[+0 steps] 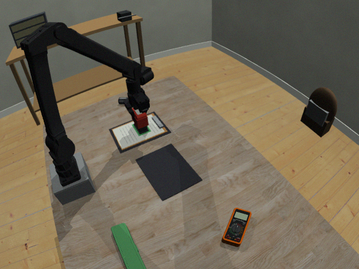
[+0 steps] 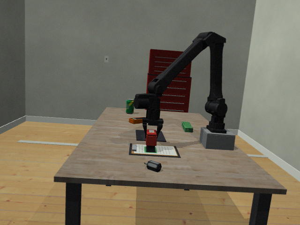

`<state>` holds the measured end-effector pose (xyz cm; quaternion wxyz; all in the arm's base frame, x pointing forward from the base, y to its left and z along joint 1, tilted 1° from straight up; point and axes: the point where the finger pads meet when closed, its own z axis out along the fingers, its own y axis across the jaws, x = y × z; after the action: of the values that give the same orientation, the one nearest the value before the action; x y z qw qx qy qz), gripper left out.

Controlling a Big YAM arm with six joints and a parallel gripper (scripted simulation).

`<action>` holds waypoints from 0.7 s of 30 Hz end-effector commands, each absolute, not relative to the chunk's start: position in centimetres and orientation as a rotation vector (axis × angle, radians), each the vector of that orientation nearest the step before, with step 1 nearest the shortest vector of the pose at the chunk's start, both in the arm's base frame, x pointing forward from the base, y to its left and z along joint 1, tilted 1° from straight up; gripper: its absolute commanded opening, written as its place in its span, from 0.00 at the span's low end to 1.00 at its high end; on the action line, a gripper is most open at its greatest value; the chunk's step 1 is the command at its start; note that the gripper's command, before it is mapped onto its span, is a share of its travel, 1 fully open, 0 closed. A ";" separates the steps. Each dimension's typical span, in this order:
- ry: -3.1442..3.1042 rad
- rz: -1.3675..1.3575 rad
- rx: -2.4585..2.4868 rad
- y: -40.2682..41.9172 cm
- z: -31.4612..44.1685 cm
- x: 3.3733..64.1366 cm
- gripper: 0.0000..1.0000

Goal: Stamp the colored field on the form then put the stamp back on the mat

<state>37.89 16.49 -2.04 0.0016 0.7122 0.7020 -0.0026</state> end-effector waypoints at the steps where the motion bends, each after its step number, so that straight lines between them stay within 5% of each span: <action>1: 2.205 -0.014 2.231 16.5 -1.9 39.0 0.33; 21: 2.201 0.012 2.227 16.7 -0.7 39.2 0.33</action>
<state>37.81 16.43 -1.84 0.0008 0.7122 0.7020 -0.0060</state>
